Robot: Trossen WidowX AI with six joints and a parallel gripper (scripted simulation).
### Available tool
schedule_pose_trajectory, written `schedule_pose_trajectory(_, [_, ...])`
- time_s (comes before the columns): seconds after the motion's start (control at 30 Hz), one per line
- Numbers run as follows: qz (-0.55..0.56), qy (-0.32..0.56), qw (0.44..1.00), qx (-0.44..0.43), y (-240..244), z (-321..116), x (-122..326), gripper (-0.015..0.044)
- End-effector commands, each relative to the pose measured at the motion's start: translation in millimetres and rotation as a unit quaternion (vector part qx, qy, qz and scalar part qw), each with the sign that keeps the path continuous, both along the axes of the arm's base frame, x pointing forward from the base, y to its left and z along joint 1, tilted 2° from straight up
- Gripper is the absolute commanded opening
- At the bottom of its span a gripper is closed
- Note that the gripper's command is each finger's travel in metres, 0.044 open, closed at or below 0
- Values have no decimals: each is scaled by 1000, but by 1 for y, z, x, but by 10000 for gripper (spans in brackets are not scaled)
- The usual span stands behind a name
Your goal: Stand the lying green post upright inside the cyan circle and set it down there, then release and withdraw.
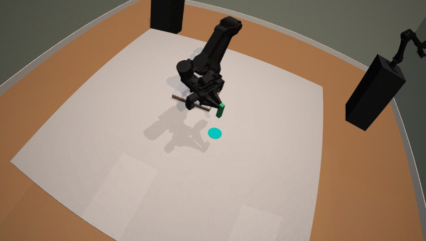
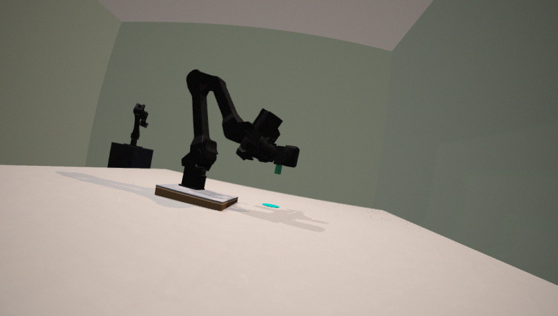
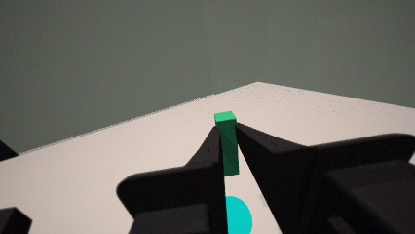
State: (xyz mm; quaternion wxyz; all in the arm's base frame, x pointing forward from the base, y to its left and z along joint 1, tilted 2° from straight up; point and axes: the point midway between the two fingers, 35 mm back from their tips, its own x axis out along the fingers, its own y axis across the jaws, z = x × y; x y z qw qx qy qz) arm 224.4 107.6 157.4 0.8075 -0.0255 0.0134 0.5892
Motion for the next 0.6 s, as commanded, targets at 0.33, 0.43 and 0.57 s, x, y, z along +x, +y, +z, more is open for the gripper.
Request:
schedule_pose_trajectory(0.33, [2,1,1000,3,0,-1,-3,22])
schedule_pose_trajectory(0.43, [2,1,1000,3,0,-1,-3,22])
schedule_pose_trajectory(0.57, [2,1,1000,3,0,-7,0,22])
